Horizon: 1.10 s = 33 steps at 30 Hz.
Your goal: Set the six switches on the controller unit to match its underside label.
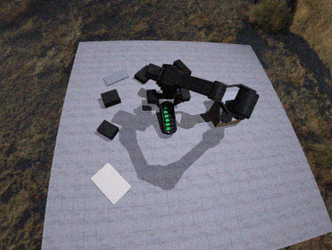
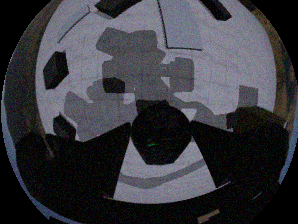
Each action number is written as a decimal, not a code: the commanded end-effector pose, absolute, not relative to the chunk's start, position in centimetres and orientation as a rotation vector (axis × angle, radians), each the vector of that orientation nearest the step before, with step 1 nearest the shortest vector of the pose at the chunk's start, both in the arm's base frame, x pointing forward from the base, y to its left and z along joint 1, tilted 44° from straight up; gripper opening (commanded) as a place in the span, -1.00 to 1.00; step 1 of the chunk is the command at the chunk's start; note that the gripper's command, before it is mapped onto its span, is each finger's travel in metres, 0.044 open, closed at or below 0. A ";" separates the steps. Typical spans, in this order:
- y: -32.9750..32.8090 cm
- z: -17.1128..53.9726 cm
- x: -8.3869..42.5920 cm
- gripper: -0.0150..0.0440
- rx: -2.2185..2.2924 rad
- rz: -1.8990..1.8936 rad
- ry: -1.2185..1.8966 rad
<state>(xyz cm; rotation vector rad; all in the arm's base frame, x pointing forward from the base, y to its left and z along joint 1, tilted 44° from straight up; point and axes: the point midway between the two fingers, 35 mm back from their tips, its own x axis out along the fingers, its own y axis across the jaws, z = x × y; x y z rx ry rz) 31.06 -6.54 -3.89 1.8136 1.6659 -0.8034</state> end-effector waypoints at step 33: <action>-5.2 -6.7 30.8 0.65 1.809 -0.796 1.693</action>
